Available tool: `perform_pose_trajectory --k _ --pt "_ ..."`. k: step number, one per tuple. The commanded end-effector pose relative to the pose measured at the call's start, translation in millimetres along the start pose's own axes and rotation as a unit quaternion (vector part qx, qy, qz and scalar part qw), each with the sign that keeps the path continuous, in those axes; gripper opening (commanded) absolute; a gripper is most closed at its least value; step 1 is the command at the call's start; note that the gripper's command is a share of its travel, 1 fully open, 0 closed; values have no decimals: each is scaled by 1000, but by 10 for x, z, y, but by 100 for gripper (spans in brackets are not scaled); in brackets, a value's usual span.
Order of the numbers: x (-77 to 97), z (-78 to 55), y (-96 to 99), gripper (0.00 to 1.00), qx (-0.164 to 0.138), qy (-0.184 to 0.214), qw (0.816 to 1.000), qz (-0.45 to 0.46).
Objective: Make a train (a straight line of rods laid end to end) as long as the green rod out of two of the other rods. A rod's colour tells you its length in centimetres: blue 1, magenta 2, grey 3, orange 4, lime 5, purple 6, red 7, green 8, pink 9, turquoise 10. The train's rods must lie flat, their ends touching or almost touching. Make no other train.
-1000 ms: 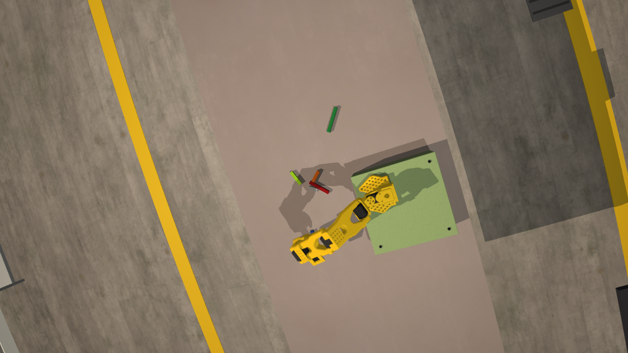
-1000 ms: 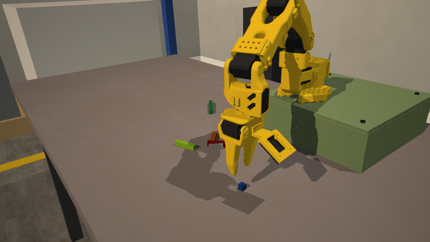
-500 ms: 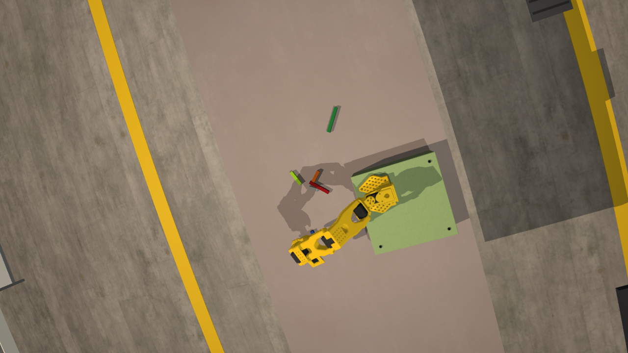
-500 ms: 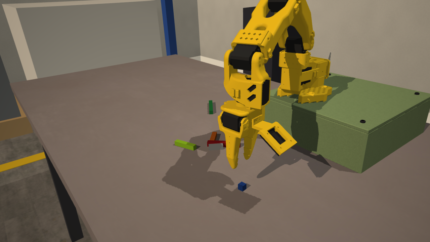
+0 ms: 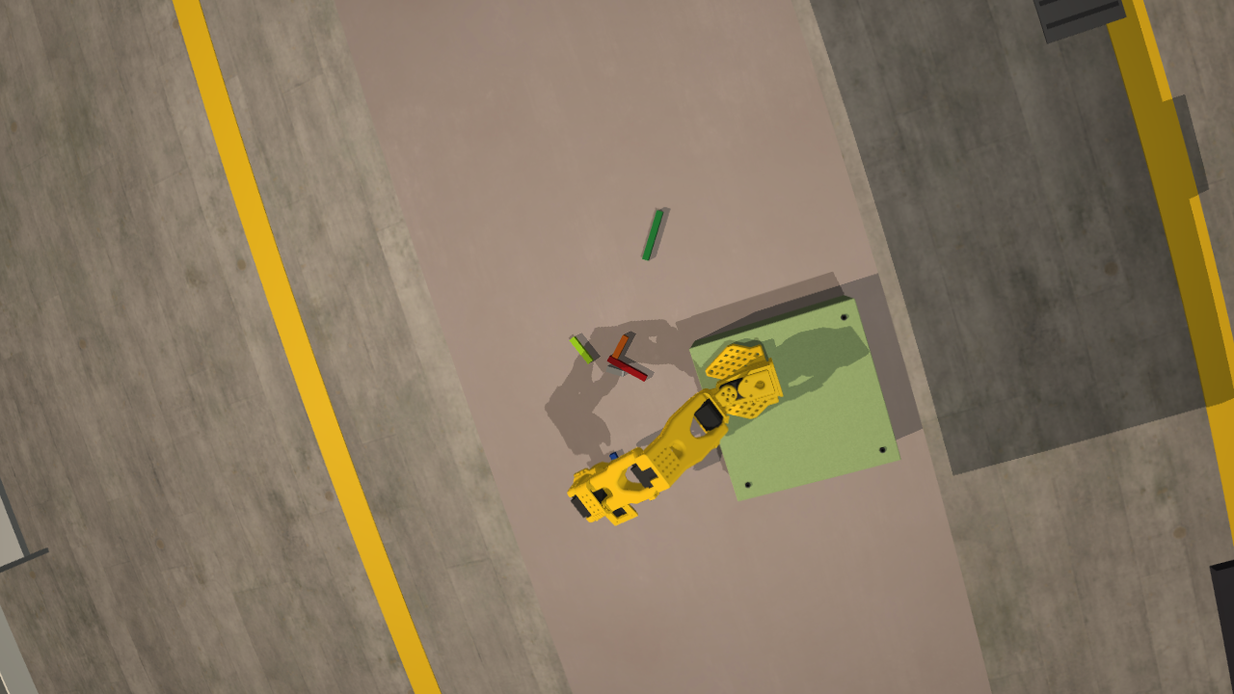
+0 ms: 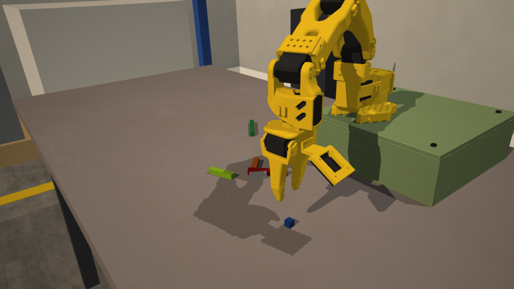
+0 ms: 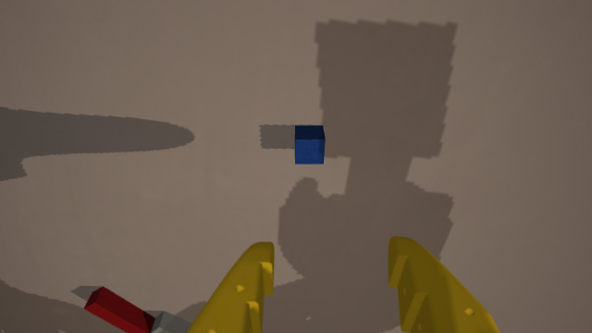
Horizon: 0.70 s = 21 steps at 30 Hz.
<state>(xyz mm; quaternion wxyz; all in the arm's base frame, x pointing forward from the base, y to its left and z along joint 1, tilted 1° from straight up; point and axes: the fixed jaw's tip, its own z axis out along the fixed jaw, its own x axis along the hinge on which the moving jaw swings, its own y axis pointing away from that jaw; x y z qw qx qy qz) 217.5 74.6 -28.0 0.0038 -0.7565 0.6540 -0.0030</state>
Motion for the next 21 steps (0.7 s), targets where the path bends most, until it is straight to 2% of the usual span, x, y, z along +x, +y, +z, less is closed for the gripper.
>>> perform_pose_trajectory --k 1,12,21 --pt "-20 -33 16 17 0 -1 1000 1" --pt "40 -34 29 17 0 -1 1000 -10" --pt "283 -36 104 18 0 0 998 -56"
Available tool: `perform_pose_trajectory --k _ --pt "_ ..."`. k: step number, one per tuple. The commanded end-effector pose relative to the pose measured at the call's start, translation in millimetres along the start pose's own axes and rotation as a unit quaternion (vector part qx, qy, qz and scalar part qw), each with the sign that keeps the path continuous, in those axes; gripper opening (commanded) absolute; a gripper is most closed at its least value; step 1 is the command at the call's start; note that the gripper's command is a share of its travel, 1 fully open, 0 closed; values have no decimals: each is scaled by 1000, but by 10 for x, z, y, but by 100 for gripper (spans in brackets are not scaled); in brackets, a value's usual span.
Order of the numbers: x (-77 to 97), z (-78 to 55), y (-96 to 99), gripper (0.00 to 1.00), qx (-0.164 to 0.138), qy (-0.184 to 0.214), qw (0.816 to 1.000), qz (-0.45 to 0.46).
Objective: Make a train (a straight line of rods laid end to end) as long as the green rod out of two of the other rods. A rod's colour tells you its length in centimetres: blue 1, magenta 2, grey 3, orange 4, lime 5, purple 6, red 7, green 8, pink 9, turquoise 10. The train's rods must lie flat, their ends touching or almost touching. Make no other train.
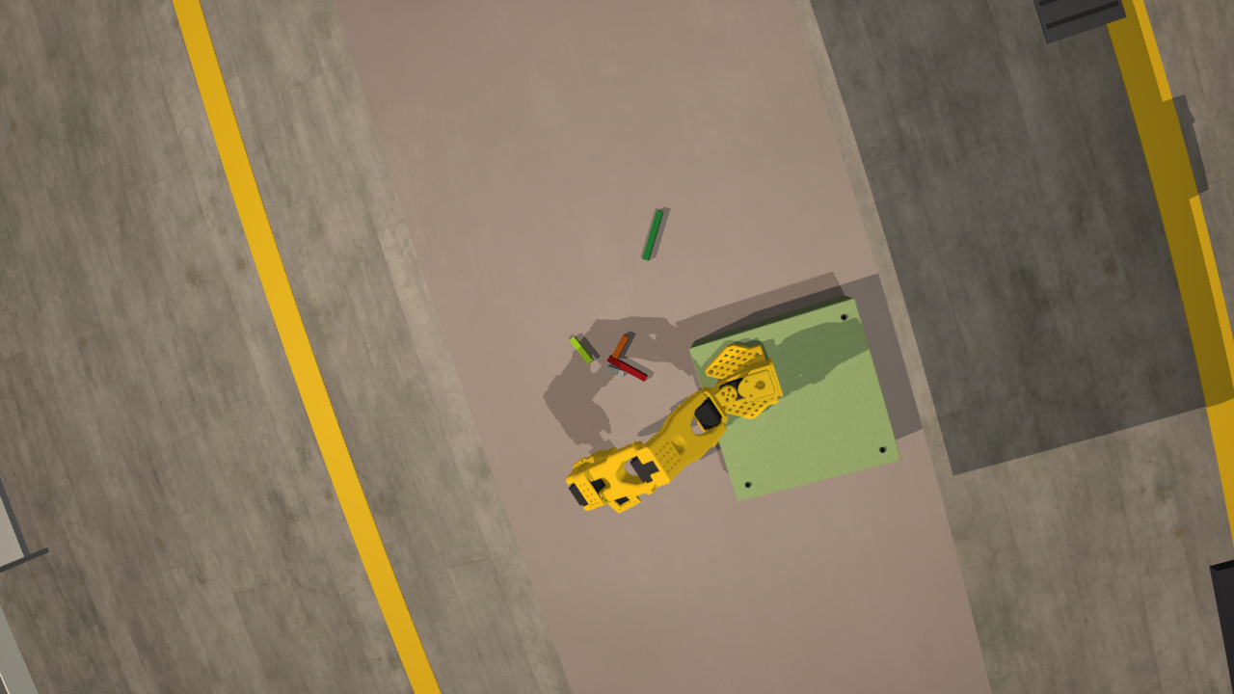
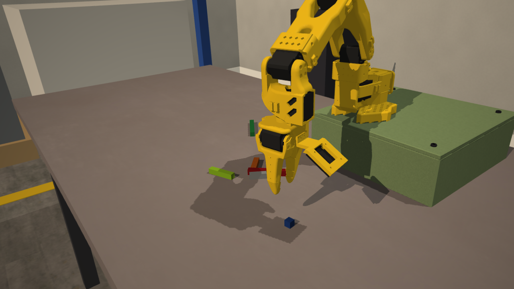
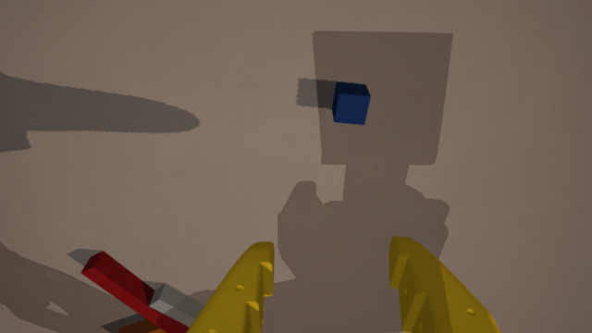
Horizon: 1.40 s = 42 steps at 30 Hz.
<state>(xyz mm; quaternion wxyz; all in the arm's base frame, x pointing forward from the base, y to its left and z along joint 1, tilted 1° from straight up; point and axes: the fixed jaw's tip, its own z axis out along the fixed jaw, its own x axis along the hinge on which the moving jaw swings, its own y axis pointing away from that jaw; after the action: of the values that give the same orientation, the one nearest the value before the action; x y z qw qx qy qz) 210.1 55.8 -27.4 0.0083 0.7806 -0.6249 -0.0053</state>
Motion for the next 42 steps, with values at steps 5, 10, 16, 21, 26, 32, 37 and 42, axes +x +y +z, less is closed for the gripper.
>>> perform_pose_trajectory --k 5,10,16,21,26,32,37,42 --pt "219 -27 72 18 14 0 999 -41" --pt "416 -21 203 18 14 1 996 -85" --pt "629 -6 402 18 14 2 990 -142" --pt "740 6 541 18 13 3 984 -177" --pt "821 20 670 18 13 3 978 -208" --pt "891 37 817 19 12 4 970 -242" --pt "917 45 885 19 12 4 966 -257" --pt "923 48 904 19 12 4 965 -261"
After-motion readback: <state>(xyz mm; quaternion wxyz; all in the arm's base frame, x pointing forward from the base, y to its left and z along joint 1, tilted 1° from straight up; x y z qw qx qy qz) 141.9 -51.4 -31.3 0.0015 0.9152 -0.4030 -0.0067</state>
